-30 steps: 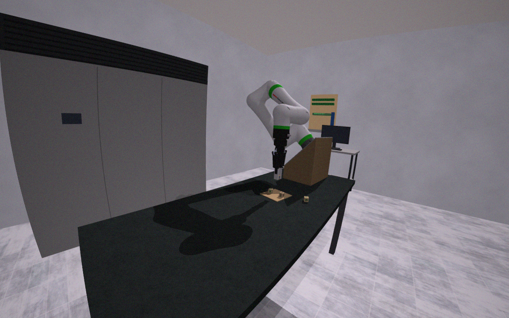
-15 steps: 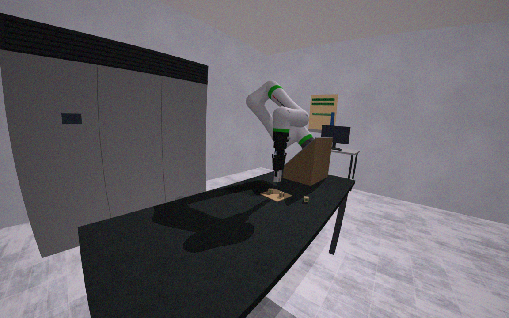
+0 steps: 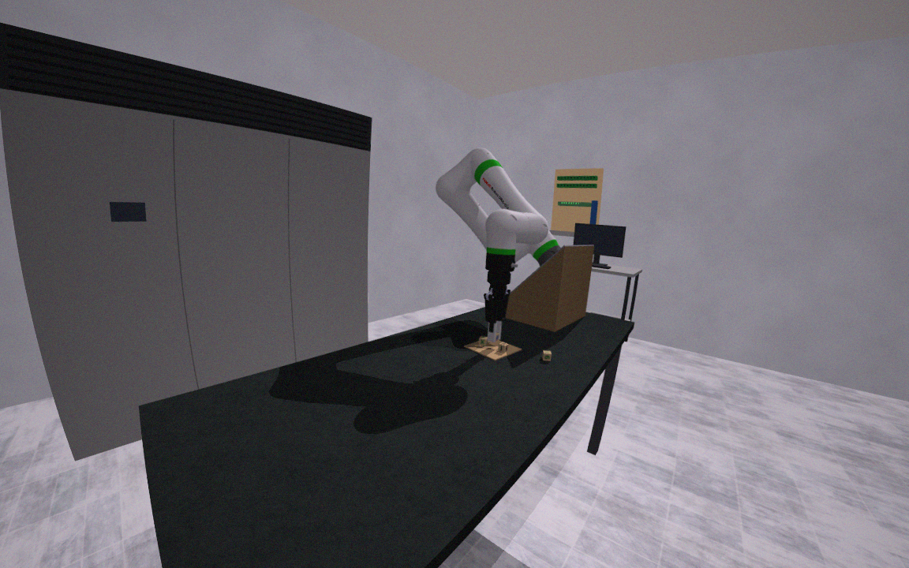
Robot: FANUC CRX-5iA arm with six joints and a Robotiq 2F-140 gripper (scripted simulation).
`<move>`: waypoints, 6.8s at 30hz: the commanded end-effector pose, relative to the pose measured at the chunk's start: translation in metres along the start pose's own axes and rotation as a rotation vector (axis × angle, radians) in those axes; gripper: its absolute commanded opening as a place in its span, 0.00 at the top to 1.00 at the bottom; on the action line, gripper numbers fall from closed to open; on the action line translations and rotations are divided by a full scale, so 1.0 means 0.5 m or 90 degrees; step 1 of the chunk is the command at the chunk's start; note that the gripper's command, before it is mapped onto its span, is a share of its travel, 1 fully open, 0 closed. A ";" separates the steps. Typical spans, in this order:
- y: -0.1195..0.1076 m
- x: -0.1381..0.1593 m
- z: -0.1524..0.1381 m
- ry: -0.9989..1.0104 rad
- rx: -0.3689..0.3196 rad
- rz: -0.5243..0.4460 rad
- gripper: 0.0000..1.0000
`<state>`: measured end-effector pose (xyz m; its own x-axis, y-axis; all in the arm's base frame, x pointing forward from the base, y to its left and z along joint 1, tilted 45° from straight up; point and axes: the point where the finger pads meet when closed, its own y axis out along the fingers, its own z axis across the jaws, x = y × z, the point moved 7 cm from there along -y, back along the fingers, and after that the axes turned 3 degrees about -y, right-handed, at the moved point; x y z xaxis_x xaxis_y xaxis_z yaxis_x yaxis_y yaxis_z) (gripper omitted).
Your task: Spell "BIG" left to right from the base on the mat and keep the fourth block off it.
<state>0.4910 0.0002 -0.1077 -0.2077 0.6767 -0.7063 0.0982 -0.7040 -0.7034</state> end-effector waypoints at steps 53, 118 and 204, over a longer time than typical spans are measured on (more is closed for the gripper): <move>0.051 0.000 -0.002 0.000 -0.001 0.000 0.87; 0.017 0.000 -0.002 0.000 -0.001 0.000 0.75; -0.272 0.000 -0.001 0.000 -0.001 0.000 0.00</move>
<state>0.4781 0.0959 -0.0120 -0.2070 0.6763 -0.7070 0.1000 -0.7042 -0.7029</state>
